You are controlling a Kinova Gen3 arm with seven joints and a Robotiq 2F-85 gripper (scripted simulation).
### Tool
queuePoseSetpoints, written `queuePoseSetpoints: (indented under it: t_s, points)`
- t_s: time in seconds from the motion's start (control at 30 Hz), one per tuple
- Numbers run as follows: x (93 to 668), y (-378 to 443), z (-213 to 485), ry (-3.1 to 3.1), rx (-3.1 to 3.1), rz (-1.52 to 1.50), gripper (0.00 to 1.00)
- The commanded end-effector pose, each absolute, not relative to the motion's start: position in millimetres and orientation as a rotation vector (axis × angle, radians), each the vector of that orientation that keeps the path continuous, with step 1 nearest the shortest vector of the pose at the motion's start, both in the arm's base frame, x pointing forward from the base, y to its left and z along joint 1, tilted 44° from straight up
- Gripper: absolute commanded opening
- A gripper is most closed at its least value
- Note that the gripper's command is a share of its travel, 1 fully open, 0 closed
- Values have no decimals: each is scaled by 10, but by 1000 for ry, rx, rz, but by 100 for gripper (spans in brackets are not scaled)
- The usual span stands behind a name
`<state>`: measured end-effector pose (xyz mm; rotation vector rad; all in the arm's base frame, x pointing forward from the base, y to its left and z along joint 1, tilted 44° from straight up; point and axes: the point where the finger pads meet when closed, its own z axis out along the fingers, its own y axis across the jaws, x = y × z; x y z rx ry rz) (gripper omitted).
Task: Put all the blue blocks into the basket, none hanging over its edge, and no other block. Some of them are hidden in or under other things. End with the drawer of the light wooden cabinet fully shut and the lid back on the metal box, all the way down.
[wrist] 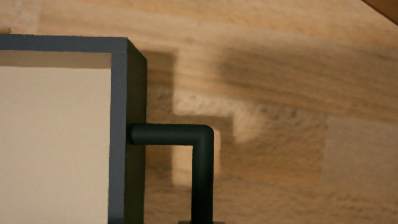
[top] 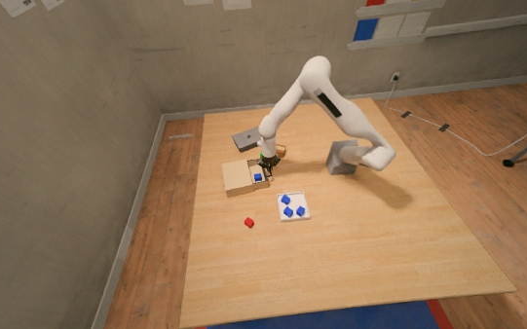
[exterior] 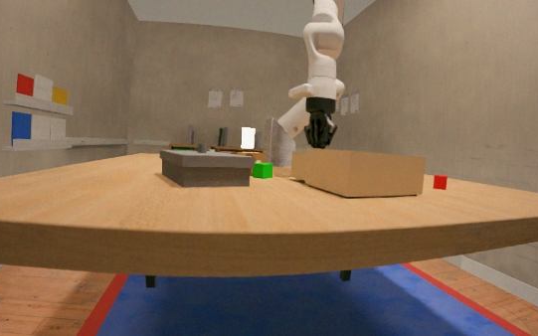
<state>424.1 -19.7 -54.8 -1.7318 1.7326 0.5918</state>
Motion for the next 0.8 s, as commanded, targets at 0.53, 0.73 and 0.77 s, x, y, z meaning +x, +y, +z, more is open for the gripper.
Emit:
queuePoseSetpoints:
  t_s: [0.53, 0.73, 0.77]
  points:
    - [4244, -205, -545, 1734, -1731, 590, 30]
    - [4244, -205, -545, 1734, -1731, 590, 30]
    - [4244, -205, -545, 1734, -1731, 590, 30]
